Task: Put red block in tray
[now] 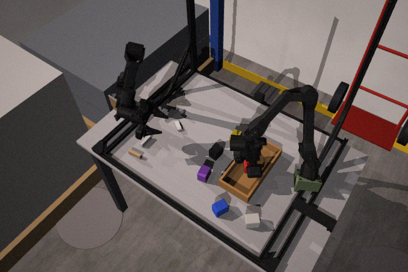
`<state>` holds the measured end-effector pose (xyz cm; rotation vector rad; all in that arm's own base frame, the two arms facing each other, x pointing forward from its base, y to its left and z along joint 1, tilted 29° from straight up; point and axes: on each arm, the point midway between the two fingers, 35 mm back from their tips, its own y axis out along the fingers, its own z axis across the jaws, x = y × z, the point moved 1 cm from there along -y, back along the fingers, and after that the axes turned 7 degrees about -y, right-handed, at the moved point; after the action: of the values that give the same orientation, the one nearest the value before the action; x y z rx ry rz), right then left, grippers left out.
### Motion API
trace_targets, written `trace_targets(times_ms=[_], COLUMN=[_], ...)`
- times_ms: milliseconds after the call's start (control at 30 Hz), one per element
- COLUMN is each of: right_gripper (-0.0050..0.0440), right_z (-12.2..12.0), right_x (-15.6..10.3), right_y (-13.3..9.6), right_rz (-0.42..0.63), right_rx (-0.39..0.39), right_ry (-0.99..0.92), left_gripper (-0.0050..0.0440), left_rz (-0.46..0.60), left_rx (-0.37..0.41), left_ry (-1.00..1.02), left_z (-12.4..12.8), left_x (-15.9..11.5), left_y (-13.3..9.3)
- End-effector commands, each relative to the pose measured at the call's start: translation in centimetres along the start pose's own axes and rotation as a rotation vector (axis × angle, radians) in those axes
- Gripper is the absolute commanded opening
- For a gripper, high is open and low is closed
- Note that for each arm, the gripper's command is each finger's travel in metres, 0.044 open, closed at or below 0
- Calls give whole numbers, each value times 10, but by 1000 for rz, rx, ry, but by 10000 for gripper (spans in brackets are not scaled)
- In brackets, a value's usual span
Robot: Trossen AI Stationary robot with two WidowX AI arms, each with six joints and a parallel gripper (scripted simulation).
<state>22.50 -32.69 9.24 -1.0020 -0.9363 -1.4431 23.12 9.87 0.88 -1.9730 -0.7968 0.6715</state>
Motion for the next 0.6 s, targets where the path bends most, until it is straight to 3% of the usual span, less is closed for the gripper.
trace_targets(times_ms=[0,333,433,567], right_gripper=[400,400,400,400], right_z=[0,0,0,0], right_x=[0,0,0,0], right_y=[0,0,0,0], right_rz=[1,1,1,1], right_rx=[2,2,2,2], right_ry=[4,4,4,4], left_gripper=[252,252,252,252], left_rz=[-1,-1,-29,-16], left_rx=[3,3,1,3], left_ry=[1,1,19,13], left_z=[0,0,0,0], left_x=[0,1,10,6], left_y=[0,-3,-45,-67])
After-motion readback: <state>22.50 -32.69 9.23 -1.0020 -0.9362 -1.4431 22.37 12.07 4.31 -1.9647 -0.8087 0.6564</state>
